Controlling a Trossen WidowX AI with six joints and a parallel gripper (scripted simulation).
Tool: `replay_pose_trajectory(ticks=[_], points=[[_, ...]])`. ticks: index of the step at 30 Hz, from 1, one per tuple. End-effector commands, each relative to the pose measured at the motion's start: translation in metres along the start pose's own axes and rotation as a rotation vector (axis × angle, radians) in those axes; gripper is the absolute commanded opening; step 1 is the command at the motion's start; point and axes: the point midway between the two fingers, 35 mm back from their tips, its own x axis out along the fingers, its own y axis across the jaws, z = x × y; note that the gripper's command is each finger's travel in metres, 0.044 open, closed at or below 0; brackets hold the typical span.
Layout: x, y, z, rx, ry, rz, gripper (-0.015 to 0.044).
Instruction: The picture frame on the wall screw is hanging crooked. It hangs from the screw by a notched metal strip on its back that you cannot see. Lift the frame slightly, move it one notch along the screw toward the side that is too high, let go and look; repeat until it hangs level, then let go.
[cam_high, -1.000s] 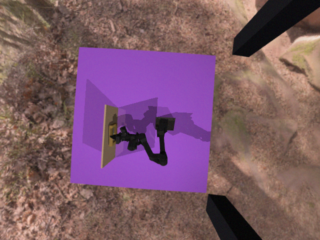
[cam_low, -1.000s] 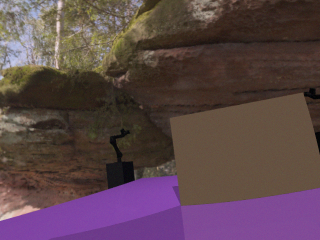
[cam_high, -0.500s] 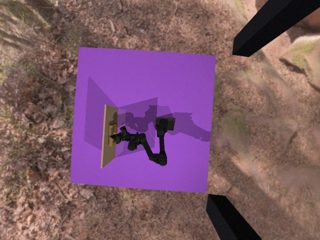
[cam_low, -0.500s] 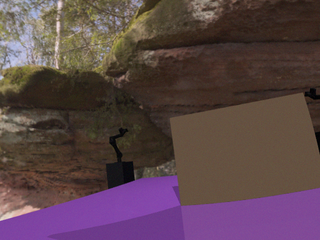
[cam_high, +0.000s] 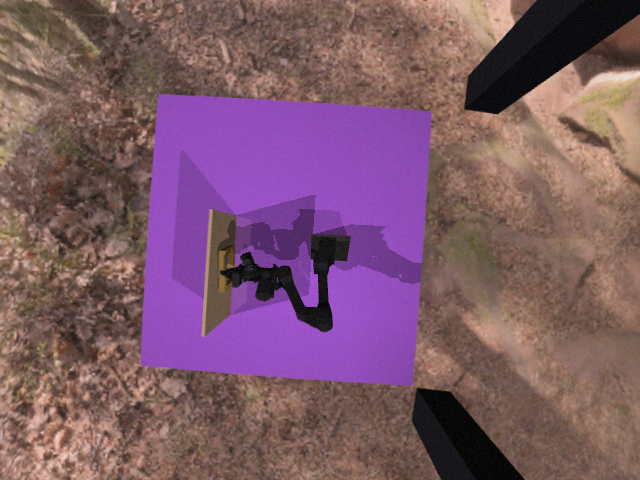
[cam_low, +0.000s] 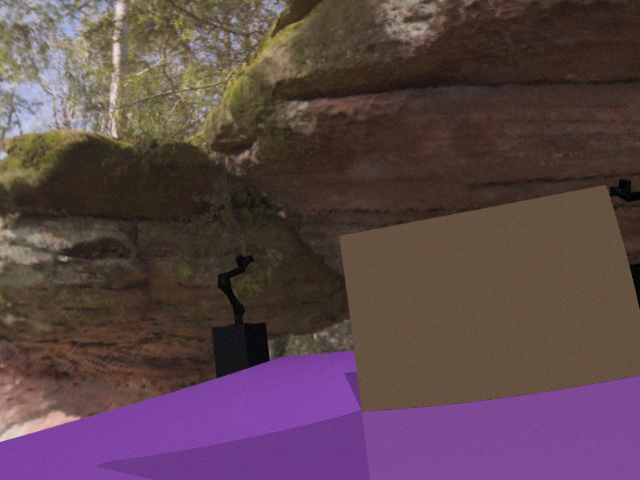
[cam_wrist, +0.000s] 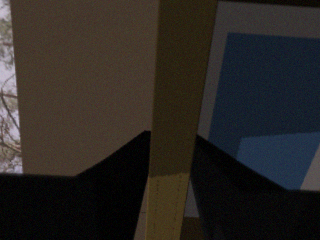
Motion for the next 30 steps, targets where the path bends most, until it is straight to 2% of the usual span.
replay_pose_trajectory(ticks=[1, 30], points=[[-0.0003, 0.0002, 0.0003, 0.002, -0.002, 0.008, 0.0], [0.0001, -0.0008, 0.0001, 0.073, -0.001, 0.003, 0.0]])
